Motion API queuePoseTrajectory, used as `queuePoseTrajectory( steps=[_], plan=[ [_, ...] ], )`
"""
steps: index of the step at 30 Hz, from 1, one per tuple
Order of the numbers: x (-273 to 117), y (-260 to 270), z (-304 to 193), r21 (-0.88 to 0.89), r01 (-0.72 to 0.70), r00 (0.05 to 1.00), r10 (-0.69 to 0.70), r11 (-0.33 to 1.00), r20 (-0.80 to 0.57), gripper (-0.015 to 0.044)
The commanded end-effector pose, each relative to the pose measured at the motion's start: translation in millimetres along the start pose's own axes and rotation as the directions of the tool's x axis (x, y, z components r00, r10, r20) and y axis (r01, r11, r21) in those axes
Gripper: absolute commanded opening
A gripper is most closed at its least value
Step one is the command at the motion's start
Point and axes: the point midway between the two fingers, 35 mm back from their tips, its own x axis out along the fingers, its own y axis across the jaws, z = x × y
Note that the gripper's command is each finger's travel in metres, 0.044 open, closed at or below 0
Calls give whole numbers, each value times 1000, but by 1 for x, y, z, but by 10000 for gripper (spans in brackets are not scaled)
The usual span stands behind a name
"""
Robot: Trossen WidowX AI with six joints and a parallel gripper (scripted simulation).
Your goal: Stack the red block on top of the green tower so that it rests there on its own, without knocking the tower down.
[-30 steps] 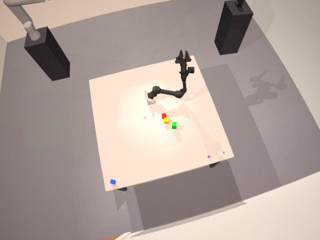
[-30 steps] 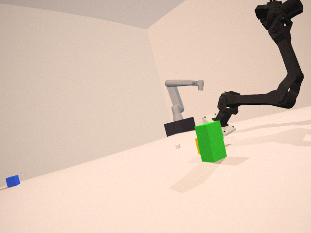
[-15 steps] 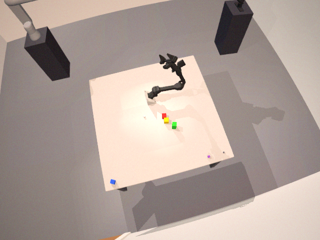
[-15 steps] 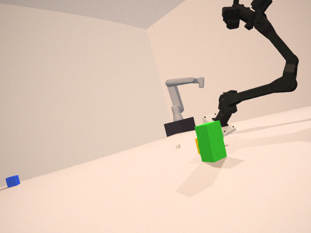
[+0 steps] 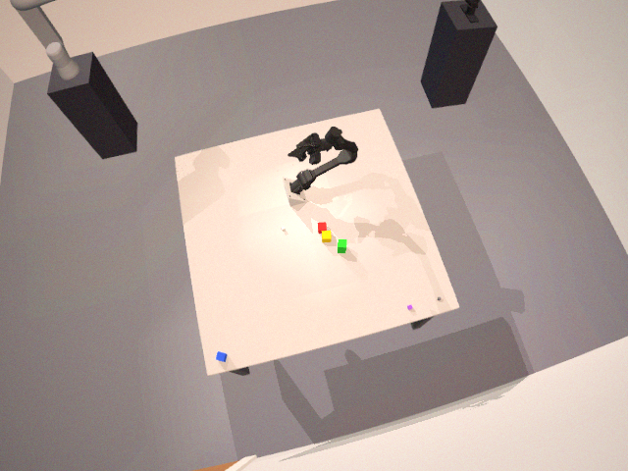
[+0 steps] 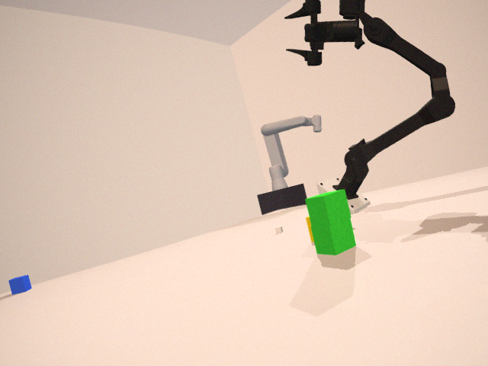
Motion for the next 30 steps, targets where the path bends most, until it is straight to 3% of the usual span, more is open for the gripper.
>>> queuePoseTrajectory(
  steps=[1,6,12,22,30],
  plan=[
    [15,21,28,38,-97,991,93,995,96,440],
    [24,43,61,91,-222,957,199,971,214,440],
    [25,94,132,145,-534,793,434,833,427,440],
    [-24,179,224,104,-936,333,756,336,564,440],
    [-90,233,265,139,-977,-81,880,-164,468,440]
  ],
)
